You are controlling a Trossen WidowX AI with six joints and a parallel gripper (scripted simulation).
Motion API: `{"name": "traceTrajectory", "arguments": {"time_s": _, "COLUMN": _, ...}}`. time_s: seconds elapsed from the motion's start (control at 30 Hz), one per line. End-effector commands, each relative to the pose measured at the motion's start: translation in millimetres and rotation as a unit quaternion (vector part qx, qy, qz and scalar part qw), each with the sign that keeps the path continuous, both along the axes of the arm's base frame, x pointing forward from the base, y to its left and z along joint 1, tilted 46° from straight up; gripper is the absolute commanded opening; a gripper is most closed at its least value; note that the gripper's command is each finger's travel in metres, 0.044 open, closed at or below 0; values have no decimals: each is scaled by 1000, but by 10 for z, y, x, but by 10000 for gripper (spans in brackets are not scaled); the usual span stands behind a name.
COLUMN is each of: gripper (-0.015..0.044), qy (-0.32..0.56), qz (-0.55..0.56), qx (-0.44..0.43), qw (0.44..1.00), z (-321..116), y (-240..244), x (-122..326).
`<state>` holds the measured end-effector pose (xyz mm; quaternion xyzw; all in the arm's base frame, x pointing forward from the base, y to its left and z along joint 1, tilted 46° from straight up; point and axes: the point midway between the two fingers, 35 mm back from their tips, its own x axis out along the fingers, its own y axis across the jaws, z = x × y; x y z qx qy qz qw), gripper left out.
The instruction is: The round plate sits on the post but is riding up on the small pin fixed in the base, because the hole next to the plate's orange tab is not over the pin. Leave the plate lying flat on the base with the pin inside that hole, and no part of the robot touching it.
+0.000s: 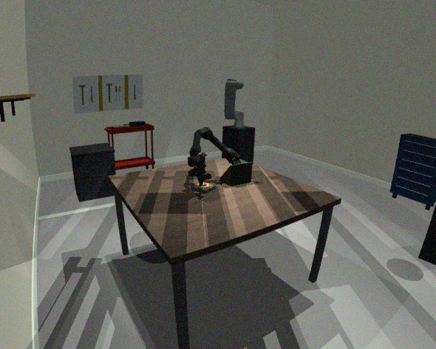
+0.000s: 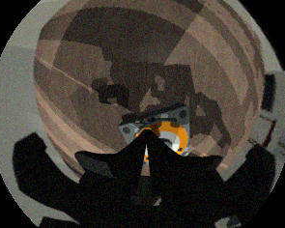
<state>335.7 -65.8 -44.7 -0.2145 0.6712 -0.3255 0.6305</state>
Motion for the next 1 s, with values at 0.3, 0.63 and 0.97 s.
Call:
{"name": "traceTrajectory", "arguments": {"time_s": 0.3, "gripper": 0, "qy": -4, "qz": 3, "qx": -1, "qw": 1000, "z": 323, "y": 317, "x": -5}}
{"name": "traceTrajectory", "arguments": {"time_s": 0.63, "gripper": 0, "qy": 3, "qz": 6, "qx": -4, "qw": 1000, "z": 262, "y": 269, "x": -13}}
{"name": "traceTrajectory", "arguments": {"time_s": 0.97, "gripper": 0, "qy": 3, "qz": 6, "qx": -4, "qw": 1000, "z": 262, "y": 269, "x": -13}}
